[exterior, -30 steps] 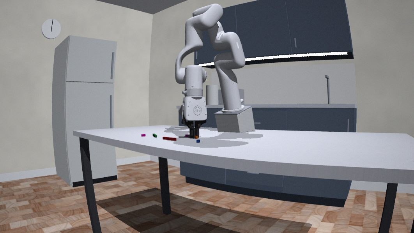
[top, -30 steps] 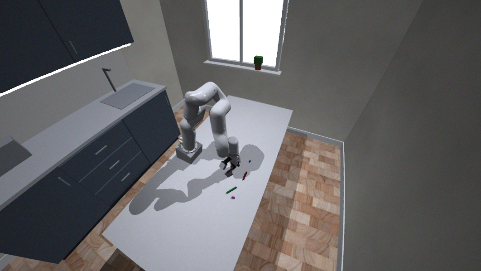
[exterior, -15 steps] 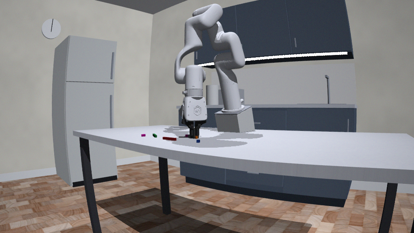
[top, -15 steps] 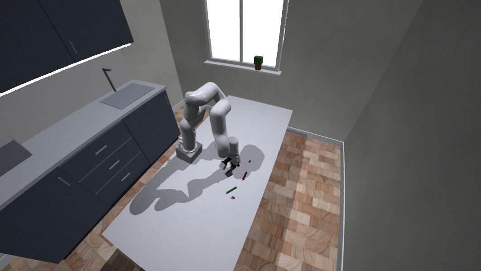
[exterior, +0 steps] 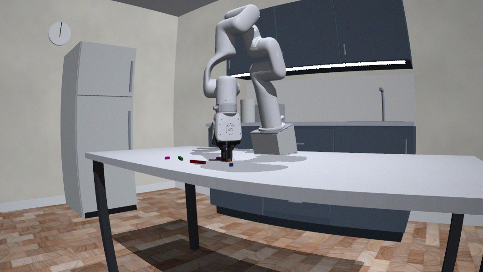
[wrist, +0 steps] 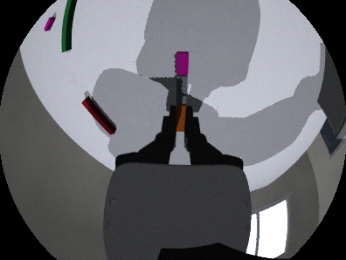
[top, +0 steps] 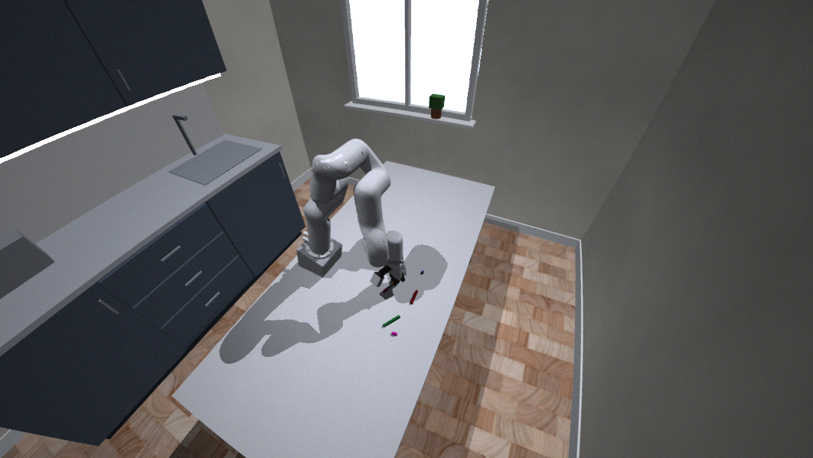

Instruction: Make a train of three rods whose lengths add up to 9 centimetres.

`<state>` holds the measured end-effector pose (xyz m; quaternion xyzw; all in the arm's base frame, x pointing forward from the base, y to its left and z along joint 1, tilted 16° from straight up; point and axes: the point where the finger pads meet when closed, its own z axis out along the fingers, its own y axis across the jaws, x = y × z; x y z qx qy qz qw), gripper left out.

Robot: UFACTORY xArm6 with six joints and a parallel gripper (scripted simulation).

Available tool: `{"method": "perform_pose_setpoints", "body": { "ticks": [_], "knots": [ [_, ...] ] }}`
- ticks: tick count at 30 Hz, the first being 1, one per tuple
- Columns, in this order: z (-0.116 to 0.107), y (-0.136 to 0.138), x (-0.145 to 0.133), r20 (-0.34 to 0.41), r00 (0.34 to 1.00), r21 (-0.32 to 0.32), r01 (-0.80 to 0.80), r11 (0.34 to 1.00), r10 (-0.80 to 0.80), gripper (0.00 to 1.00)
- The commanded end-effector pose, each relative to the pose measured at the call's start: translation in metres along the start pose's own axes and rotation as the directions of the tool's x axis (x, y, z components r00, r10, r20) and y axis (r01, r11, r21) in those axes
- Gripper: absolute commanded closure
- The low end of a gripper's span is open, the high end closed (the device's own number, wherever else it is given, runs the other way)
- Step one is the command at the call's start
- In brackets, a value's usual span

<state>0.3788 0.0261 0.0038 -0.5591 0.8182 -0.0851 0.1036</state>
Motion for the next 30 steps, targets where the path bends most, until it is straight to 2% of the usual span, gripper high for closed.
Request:
{"method": "perform_pose_setpoints", "body": {
  "ticks": [1,6,7,9,10,12,13,15,16,30],
  "knots": [
    [-0.0005,-0.0010,-0.0004,0.001,1.000,0.002,0.000,1.000,0.000,0.96],
    [-0.0005,-0.0010,-0.0004,0.001,1.000,0.002,0.000,1.000,0.000,0.92],
    [-0.0005,-0.0010,-0.0004,0.001,1.000,0.002,0.000,1.000,0.000,0.88],
    [-0.0005,-0.0010,-0.0004,0.001,1.000,0.002,0.000,1.000,0.000,0.88],
    [-0.0005,-0.0010,-0.0004,0.001,1.000,0.002,0.000,1.000,0.000,0.84],
    [-0.0005,-0.0010,-0.0004,0.001,1.000,0.002,0.000,1.000,0.000,0.84],
    [-0.0005,-0.0010,-0.0004,0.001,1.000,0.002,0.000,1.000,0.000,0.80],
    [-0.0005,-0.0010,-0.0004,0.001,1.000,0.002,0.000,1.000,0.000,0.80],
    [-0.0005,-0.0010,-0.0004,0.001,1.000,0.002,0.000,1.000,0.000,0.76],
    [-0.0010,-0.0010,-0.0004,0.001,1.000,0.003,0.000,1.000,0.000,0.76]
  ]
}}
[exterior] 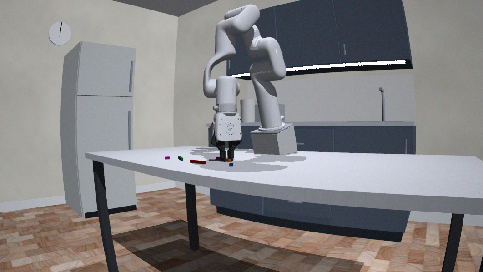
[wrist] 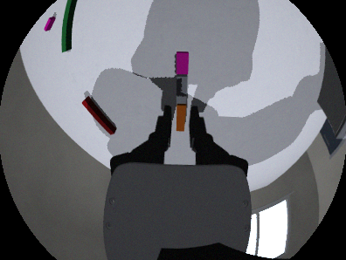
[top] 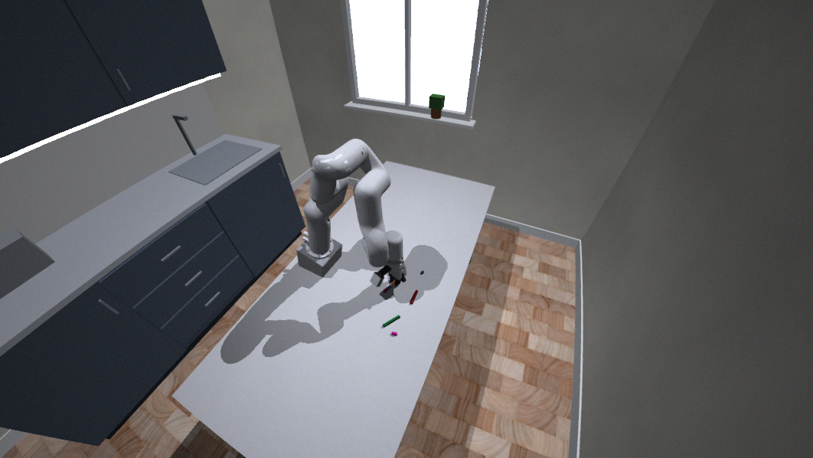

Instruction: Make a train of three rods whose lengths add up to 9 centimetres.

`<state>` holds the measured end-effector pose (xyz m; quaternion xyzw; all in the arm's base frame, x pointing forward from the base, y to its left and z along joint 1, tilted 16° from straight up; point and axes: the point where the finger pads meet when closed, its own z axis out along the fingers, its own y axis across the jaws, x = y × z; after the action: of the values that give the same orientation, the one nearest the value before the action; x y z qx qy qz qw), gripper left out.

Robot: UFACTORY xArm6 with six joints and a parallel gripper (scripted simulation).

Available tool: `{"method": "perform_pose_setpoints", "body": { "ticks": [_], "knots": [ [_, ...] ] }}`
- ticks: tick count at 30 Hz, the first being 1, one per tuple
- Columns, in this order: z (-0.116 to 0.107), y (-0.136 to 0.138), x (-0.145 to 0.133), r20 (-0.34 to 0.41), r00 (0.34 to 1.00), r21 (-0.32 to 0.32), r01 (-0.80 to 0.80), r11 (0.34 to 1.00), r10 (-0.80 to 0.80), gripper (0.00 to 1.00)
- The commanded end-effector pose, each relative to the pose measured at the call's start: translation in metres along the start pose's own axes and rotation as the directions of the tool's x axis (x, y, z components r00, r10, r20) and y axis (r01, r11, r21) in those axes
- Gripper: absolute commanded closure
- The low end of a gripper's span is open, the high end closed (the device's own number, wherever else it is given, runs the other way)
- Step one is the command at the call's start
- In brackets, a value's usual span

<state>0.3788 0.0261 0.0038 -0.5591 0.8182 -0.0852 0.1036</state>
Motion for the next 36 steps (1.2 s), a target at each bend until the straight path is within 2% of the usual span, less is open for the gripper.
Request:
{"method": "perform_pose_setpoints", "body": {
  "ticks": [1,13,17,20,22,28,35,36],
  "knots": [
    [-0.001,-0.001,0.000,0.001,1.000,0.002,0.000,1.000,0.000,0.76],
    [-0.015,-0.001,0.000,0.001,1.000,0.002,0.000,1.000,0.000,0.76],
    [-0.029,-0.001,0.000,0.001,1.000,0.002,0.000,1.000,0.000,0.76],
    [-0.047,-0.001,0.000,0.001,1.000,0.002,0.000,1.000,0.000,0.76],
    [-0.047,-0.001,0.000,0.001,1.000,0.002,0.000,1.000,0.000,0.76],
    [-0.081,-0.001,0.000,0.001,1.000,0.002,0.000,1.000,0.000,0.76],
    [-0.090,-0.001,0.000,0.001,1.000,0.002,0.000,1.000,0.000,0.76],
    [-0.090,-0.001,0.000,0.001,1.000,0.002,0.000,1.000,0.000,0.00]
  ]
}}
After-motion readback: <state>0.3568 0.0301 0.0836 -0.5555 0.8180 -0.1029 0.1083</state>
